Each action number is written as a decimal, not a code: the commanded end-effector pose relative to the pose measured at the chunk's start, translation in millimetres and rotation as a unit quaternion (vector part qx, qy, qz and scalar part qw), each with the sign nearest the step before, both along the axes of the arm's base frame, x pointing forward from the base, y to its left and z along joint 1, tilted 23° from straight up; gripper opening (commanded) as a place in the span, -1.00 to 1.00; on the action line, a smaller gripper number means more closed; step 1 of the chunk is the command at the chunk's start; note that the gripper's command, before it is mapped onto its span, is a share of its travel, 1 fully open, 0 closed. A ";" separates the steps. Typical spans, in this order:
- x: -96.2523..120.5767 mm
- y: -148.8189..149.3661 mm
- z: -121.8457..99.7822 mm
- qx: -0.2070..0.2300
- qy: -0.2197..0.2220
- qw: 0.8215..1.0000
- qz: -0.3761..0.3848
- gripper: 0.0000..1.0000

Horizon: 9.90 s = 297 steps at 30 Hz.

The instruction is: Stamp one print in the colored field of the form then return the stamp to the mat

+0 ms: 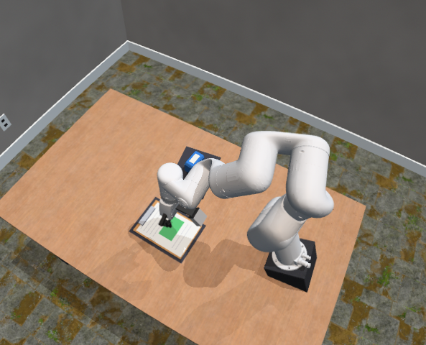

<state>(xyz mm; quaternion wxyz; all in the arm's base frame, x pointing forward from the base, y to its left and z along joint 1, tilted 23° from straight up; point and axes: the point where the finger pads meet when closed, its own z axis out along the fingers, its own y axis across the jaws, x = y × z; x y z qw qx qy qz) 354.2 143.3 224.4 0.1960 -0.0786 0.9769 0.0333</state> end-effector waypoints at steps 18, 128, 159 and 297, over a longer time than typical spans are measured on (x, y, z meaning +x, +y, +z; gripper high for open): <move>-4.2 2.4 14.6 -0.054 -0.016 0.989 0.134 1.00; 145.9 -253.5 -54.8 -0.256 -0.066 0.737 0.621 0.79; 146.4 -253.3 -55.9 -0.256 -0.066 0.737 0.621 -0.42; 36.4 8.4 -30.4 -0.264 -0.068 0.718 0.641 -0.42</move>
